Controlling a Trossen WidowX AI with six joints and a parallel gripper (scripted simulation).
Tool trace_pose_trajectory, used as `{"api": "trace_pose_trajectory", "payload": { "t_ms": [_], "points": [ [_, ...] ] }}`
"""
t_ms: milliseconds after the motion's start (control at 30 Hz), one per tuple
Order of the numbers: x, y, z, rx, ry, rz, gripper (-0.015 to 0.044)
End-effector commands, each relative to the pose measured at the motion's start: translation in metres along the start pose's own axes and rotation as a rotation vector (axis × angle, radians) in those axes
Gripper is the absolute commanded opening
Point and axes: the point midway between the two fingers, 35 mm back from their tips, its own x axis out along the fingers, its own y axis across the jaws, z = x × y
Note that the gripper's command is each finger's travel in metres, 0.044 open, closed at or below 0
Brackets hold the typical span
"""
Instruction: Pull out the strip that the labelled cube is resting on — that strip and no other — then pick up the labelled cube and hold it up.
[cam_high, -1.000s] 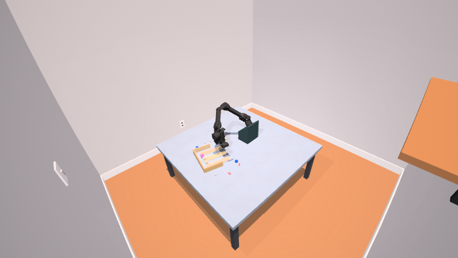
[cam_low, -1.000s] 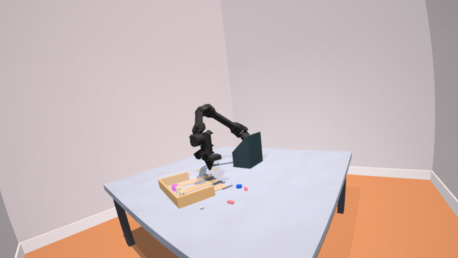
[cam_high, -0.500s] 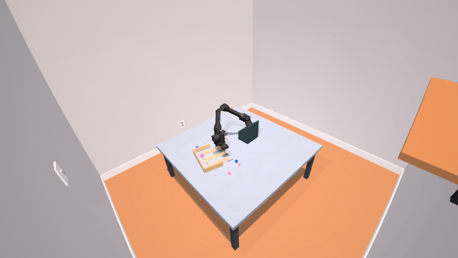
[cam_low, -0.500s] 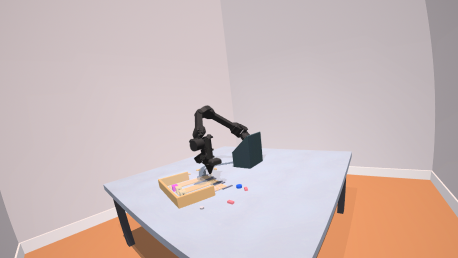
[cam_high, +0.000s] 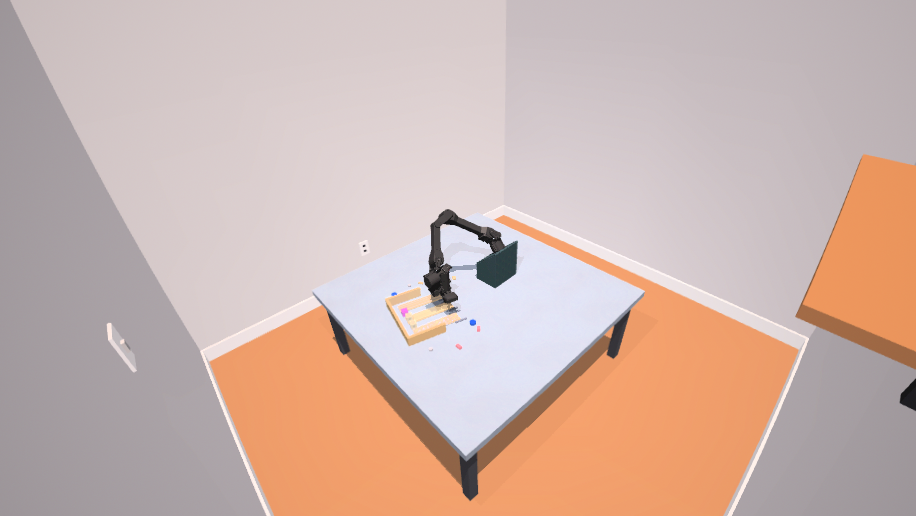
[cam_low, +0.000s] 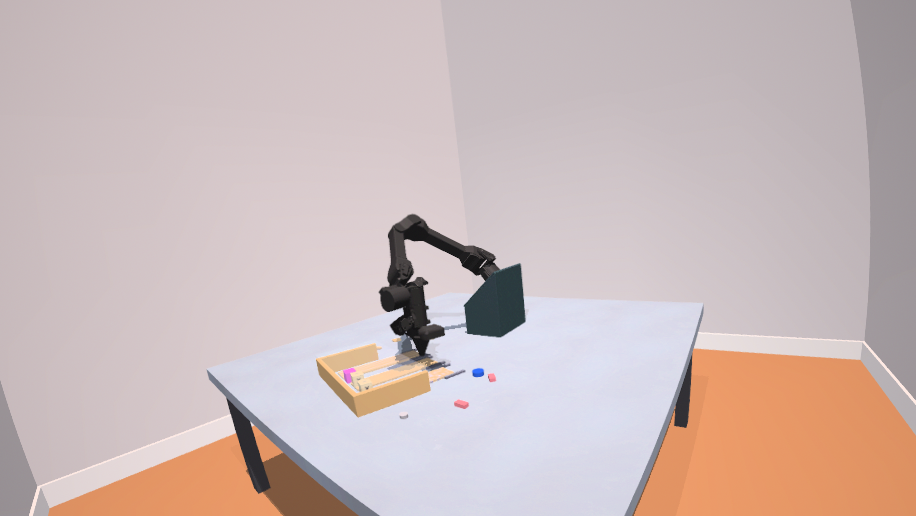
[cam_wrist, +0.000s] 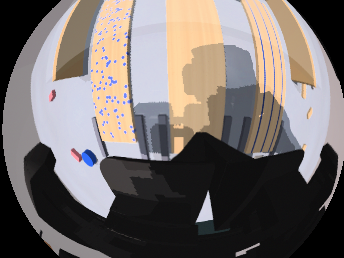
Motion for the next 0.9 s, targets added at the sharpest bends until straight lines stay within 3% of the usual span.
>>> {"api": "trace_pose_trajectory", "payload": {
  "t_ms": [0,867],
  "points": [
    [0.009,0.001,-0.003,-0.010,0.007,-0.001,0.0000],
    [0.023,0.000,-0.005,-0.010,0.007,-0.003,0.0000]
  ]
}}
